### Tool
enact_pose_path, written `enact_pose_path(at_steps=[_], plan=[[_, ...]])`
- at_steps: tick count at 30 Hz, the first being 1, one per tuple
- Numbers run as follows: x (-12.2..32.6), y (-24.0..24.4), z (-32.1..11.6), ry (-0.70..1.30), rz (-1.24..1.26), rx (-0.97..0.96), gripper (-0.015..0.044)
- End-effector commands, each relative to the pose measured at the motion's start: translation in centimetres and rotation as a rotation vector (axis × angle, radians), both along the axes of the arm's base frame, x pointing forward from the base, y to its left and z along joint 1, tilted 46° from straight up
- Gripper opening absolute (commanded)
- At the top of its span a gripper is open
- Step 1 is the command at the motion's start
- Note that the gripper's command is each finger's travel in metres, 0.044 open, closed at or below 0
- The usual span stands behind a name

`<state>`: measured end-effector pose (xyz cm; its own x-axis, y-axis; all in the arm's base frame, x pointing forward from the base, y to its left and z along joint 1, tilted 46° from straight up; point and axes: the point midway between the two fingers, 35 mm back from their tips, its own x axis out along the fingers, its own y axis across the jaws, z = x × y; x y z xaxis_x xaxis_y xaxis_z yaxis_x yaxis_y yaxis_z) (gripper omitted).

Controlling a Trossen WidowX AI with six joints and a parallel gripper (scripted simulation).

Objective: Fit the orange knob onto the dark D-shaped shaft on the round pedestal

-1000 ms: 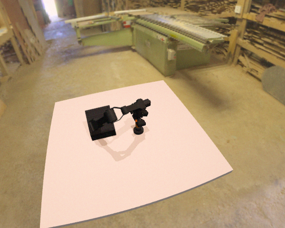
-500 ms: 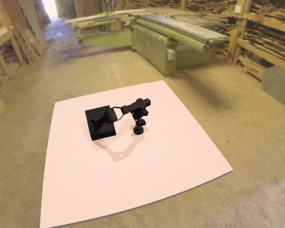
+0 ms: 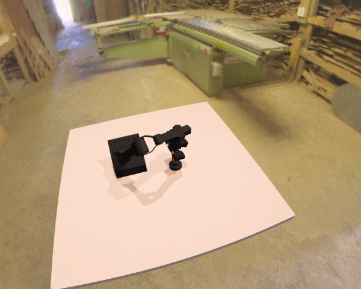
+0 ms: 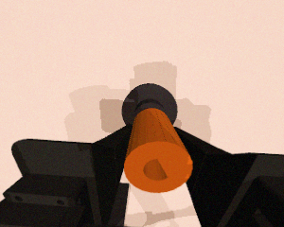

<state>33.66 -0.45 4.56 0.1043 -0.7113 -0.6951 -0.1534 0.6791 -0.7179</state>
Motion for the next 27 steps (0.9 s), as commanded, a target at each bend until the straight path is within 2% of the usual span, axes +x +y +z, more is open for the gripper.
enact_pose_path(at_steps=[1,27], plan=[[-0.1,0.2,0.1,-0.005,0.006,-0.002,0.0000],[0.1,-1.3,-1.3,-0.014,-0.006,0.003,0.0000]])
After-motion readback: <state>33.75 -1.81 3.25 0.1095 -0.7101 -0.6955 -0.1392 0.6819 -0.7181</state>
